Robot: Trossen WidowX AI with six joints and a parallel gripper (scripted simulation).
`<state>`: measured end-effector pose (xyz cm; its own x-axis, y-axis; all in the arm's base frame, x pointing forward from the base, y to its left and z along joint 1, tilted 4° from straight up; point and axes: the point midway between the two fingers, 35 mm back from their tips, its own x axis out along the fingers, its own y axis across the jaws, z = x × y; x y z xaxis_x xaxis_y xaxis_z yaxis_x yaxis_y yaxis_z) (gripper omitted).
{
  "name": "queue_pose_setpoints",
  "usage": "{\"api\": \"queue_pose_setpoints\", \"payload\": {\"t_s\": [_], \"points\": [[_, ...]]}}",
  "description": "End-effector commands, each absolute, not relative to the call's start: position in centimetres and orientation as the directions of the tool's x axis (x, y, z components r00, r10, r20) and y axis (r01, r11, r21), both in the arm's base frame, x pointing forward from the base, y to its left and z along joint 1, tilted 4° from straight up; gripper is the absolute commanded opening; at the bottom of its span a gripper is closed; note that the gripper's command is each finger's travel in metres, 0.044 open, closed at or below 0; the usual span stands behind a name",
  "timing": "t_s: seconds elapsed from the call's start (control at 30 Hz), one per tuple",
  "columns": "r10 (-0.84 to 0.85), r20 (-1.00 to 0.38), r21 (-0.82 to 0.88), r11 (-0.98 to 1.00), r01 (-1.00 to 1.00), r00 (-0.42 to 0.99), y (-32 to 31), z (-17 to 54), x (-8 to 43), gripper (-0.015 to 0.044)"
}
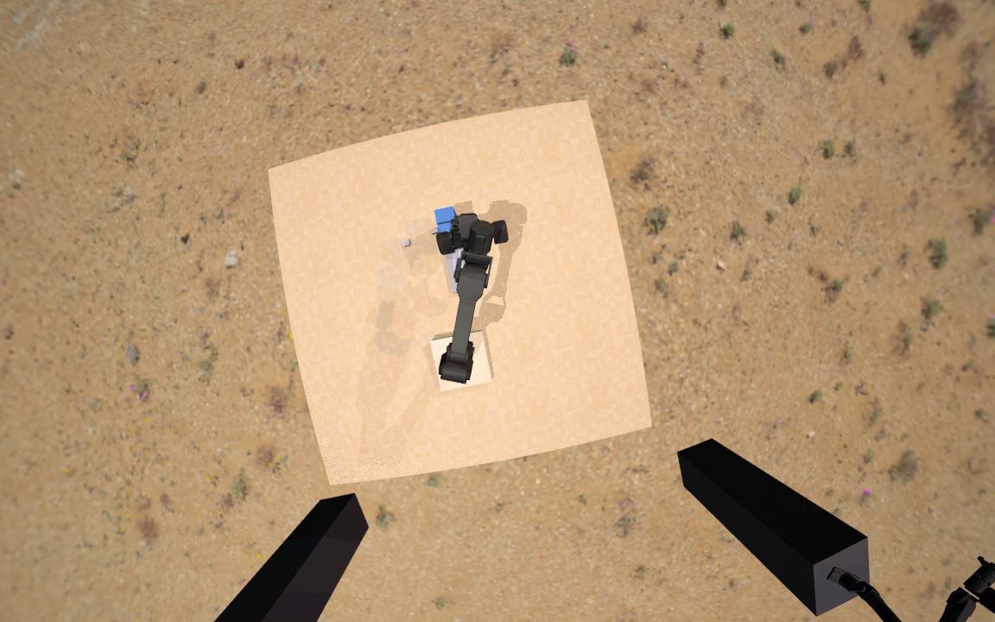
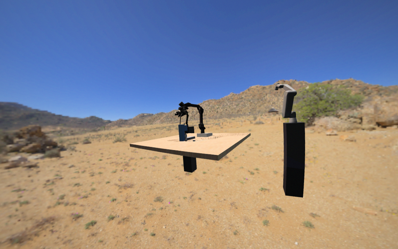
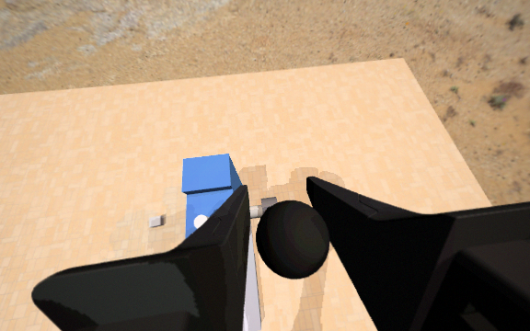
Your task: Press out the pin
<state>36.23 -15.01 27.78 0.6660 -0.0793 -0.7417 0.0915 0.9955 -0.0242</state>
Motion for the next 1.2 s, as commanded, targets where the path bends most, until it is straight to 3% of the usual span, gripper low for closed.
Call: {"api": "queue_pose_setpoints", "payload": {"t_s": [0.0,0.2,0.67,0.87,1.17], "points": [[-0.078,-0.743,-0.024,0.996,0.09,0.665,-15.0,27.7,36.2,0.0289],[-0.078,-0.743,-0.024,0.996,0.09,0.665,-15.0,27.7,36.2,0.044],[-0.078,-0.743,-0.024,0.996,0.09,0.664,-15.0,27.9,36.0,0.044],[-0.079,-0.744,-0.023,0.995,0.092,0.664,-14.4,33.6,30.8,0.044],[-0.086,-0.737,-0.029,0.995,0.096,0.67,-14.1,35.7,29.0,0.044]]}}
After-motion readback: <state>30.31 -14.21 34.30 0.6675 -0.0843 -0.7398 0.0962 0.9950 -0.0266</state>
